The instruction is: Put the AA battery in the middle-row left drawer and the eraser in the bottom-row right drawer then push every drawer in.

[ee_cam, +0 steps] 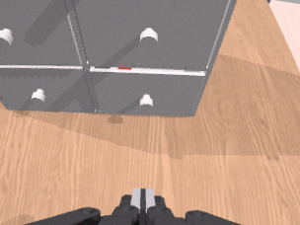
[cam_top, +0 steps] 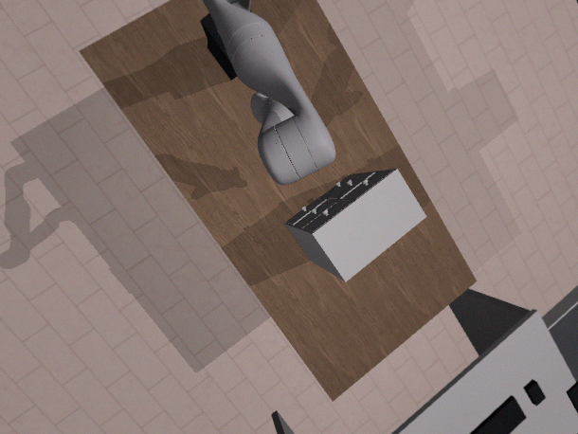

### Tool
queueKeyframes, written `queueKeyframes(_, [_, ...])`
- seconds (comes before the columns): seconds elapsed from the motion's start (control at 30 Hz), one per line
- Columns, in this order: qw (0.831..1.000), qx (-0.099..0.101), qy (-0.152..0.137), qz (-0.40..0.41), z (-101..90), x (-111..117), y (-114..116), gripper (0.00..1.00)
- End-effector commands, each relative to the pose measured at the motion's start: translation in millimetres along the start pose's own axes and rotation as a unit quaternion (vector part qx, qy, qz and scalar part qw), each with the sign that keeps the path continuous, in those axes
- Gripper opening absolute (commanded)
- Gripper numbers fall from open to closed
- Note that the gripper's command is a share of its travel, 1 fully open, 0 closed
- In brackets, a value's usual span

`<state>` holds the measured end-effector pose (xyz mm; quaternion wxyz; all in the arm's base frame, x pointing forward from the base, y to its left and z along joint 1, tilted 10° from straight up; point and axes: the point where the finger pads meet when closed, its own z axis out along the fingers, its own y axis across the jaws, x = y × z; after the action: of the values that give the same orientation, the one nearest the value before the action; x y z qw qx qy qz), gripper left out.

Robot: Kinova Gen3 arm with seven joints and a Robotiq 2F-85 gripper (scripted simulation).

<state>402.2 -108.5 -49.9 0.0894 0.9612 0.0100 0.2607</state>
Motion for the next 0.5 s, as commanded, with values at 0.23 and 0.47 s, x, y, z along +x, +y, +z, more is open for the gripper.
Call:
queueKeyframes(0.23, [1.000,-0.001,-0.026,-0.002,-12.2,7,1,0.00])
queueKeyframes(0.47, [0.999,-0.001,-0.049,-0.002,-19.0,6,1,0.00])
